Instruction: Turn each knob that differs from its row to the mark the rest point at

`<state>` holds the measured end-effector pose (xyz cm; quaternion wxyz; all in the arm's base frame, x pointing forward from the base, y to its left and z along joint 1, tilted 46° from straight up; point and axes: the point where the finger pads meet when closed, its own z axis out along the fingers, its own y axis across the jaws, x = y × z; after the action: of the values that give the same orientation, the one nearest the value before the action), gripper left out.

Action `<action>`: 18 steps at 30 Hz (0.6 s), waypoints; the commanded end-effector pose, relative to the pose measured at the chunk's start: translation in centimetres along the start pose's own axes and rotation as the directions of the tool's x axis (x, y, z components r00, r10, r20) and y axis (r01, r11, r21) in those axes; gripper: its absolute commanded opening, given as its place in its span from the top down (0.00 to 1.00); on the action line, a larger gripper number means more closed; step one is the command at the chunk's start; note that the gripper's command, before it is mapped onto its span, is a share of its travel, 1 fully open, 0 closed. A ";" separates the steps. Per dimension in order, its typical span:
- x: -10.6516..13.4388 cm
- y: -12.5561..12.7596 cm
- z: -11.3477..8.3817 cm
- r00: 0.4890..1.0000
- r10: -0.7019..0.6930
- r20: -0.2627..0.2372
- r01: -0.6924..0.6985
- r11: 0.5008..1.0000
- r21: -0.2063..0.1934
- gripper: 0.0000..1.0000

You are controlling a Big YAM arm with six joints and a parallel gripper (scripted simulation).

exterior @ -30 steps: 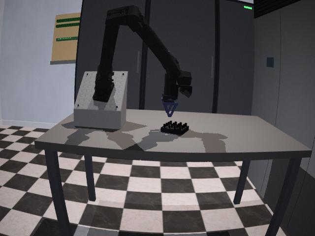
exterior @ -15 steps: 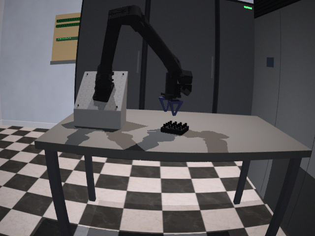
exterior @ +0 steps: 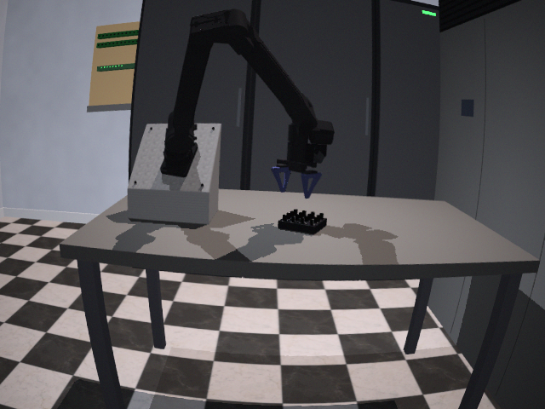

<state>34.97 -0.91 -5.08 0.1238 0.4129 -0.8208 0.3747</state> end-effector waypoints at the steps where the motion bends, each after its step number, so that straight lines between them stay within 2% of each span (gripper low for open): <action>1: -2.0 -0.5 -1.4 0.988 -0.152 0.029 0.151 0.988 0.020 0.00; 6: -2.2 -0.6 -1.7 0.975 -0.221 0.031 0.220 0.975 0.026 0.00; 13: -2.5 -0.3 -1.9 0.913 -0.407 0.024 0.407 0.913 0.029 0.00; 18: -2.7 -0.5 -2.1 0.903 -0.429 0.028 0.428 0.903 0.037 0.00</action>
<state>35.30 0.12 -5.39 0.1919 0.5610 -0.7279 0.3445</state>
